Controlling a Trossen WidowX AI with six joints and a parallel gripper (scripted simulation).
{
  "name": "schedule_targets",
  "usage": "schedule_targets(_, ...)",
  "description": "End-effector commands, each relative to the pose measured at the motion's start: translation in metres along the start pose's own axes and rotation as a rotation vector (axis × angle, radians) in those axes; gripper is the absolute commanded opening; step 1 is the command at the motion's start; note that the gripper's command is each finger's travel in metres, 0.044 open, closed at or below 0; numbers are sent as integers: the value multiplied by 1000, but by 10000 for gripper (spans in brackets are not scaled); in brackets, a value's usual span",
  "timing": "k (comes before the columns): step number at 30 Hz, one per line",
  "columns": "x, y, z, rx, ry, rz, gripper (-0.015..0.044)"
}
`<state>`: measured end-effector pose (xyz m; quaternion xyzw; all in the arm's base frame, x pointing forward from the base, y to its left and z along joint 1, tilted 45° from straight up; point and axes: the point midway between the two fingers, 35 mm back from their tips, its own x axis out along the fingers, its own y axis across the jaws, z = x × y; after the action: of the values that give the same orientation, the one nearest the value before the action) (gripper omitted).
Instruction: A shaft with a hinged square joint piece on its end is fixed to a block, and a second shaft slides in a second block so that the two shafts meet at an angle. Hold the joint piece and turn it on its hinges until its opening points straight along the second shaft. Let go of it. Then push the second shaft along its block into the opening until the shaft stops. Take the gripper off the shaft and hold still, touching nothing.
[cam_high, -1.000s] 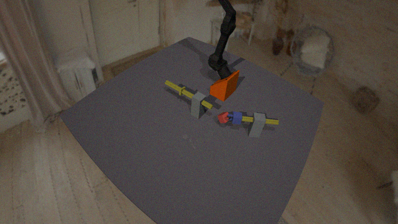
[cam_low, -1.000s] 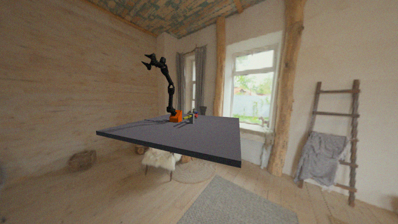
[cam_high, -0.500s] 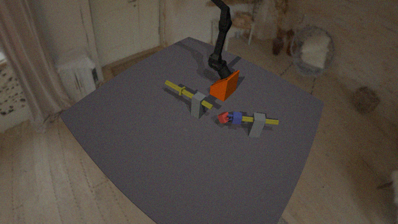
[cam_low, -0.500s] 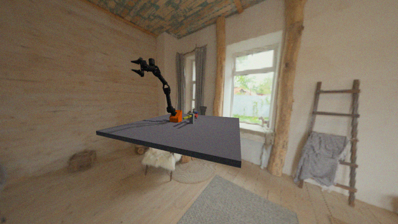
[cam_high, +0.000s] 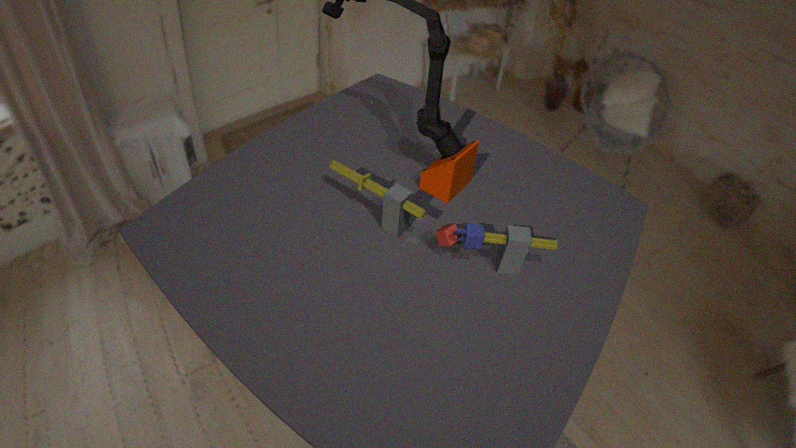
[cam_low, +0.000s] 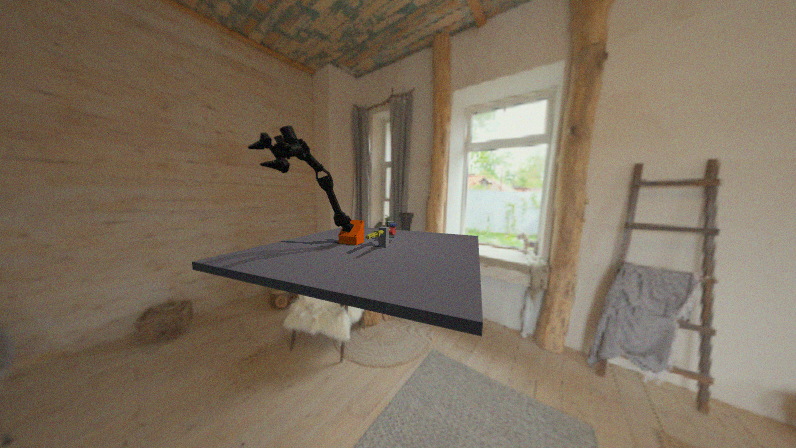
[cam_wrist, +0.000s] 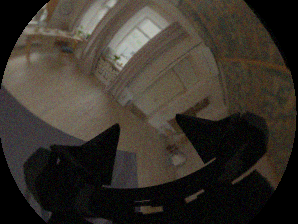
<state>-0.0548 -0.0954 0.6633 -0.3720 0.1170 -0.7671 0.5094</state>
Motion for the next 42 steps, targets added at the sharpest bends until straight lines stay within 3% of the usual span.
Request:
schedule_targets(1,19,45,9,23,-18,122,440)
schedule_targets(10,34,148,38,87,-82,399,440)
schedule_targets(20,7,264,70,138,-104,717,440)
schedule_targets(31,-61,368,102,181,-113,1032,440)
schedule_targets(42,-188,470,104,135,24,1367,440)
